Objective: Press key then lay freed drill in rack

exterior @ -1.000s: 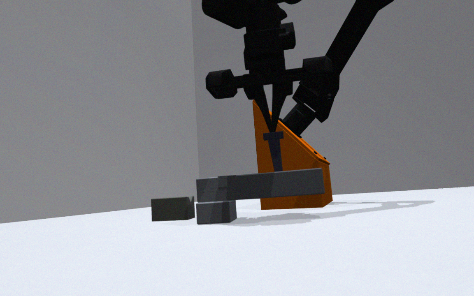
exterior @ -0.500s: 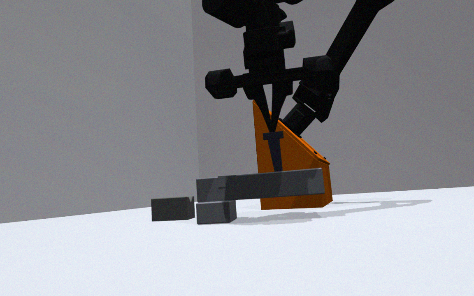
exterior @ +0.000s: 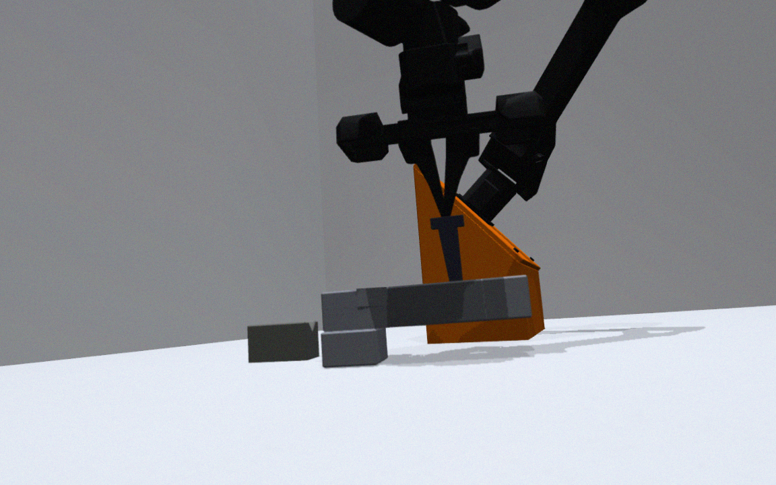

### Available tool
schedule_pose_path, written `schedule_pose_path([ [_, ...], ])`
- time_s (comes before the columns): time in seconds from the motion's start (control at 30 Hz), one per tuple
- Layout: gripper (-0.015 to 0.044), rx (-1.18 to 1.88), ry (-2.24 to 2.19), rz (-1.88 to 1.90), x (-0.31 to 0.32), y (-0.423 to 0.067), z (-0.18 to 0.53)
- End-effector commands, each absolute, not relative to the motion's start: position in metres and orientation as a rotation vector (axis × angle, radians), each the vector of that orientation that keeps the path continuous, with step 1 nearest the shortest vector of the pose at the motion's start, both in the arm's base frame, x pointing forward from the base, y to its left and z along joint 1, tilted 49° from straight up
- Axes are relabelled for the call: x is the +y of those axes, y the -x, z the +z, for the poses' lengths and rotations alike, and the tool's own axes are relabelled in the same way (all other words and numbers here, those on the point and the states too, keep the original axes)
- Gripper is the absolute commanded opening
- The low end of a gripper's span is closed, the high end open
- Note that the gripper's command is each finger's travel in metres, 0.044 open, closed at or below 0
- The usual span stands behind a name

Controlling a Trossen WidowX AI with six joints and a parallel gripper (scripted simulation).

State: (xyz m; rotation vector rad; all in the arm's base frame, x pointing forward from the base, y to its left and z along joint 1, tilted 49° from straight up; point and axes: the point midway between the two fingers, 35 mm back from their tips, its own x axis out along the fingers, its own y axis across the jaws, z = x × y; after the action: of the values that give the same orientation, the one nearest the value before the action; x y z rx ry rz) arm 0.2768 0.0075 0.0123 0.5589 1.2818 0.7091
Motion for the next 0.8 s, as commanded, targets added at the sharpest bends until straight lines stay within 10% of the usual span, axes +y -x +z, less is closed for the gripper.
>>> schedule_pose_path([
  [0.0, 0.0000, 1.309, -0.555, 0.724, 0.0167, -0.2715, 0.0047],
  [0.77, 0.0000, 1.309, -0.555, 0.725, 0.0236, -0.2709, -0.0003],
])
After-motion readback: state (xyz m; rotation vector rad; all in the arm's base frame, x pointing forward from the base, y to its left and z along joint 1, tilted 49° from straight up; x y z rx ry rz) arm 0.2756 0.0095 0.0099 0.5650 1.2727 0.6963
